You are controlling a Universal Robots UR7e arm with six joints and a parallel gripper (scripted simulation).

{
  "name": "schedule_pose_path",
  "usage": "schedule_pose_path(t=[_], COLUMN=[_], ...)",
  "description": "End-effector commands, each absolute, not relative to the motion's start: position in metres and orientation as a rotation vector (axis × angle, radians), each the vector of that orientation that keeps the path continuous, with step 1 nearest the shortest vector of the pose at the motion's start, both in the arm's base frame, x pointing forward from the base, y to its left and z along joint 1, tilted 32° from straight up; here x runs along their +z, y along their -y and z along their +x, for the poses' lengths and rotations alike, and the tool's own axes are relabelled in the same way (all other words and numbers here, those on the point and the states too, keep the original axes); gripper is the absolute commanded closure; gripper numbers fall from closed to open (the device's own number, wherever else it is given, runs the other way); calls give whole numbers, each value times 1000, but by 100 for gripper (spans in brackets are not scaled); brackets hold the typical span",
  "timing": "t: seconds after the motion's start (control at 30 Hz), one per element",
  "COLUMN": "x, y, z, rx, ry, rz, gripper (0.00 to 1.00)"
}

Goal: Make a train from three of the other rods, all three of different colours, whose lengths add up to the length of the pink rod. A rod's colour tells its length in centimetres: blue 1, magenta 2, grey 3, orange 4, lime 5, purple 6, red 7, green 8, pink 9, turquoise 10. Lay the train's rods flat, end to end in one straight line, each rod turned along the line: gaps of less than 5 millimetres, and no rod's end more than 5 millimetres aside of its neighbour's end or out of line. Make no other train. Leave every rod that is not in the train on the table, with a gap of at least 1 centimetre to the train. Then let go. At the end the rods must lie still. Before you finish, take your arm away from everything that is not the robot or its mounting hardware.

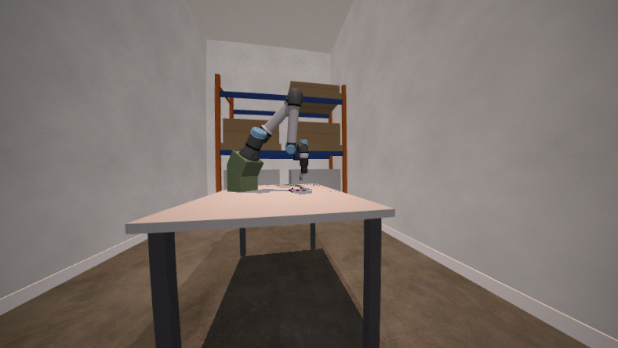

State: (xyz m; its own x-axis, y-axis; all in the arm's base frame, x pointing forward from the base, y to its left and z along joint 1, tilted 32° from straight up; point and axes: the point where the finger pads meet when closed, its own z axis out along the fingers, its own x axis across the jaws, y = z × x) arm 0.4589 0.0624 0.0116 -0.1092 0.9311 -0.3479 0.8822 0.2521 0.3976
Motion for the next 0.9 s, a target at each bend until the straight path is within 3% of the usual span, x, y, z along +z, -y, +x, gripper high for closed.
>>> schedule_pose_path(t=[0.0,0.87], x=[11,-16], y=[-62,-54], z=[460,474], rx=[123,122], ry=[-2002,-2002], rz=[1642,1642], gripper=[46,46])
